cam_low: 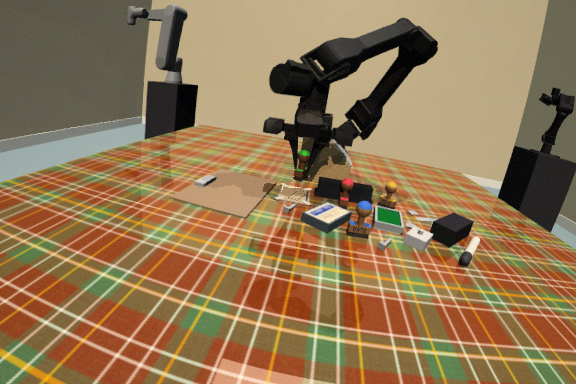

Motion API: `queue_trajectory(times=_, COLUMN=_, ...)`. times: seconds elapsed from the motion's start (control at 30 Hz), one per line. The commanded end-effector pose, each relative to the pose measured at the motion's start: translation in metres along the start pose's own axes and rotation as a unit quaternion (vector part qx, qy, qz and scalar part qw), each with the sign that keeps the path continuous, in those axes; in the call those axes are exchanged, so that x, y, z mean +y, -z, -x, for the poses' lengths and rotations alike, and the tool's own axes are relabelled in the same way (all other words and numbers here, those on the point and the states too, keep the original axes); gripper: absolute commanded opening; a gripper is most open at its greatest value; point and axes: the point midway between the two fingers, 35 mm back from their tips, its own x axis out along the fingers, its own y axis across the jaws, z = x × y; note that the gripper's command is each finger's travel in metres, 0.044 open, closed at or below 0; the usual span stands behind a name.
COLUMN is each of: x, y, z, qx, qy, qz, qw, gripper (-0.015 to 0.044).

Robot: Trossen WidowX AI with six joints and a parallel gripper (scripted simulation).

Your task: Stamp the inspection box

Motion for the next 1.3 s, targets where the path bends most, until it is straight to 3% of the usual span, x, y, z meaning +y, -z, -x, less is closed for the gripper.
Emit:
queue_trajectory(times=0.0, x=-0.002, y=-0.003, z=0.009, qx=-0.003, qy=0.005, qz=0.004, qw=1.000, gripper=0.0000)
queue_trajectory(times=0.5, x=-0.002, y=-0.004, z=0.027, qx=-0.003, qy=0.005, qz=0.004, qw=1.000, gripper=0.0000)
queue_trajectory(times=1.27, x=-0.012, y=-0.094, z=0.030, qx=-0.005, qy=0.005, qz=0.008, qw=1.000, gripper=0.0000)
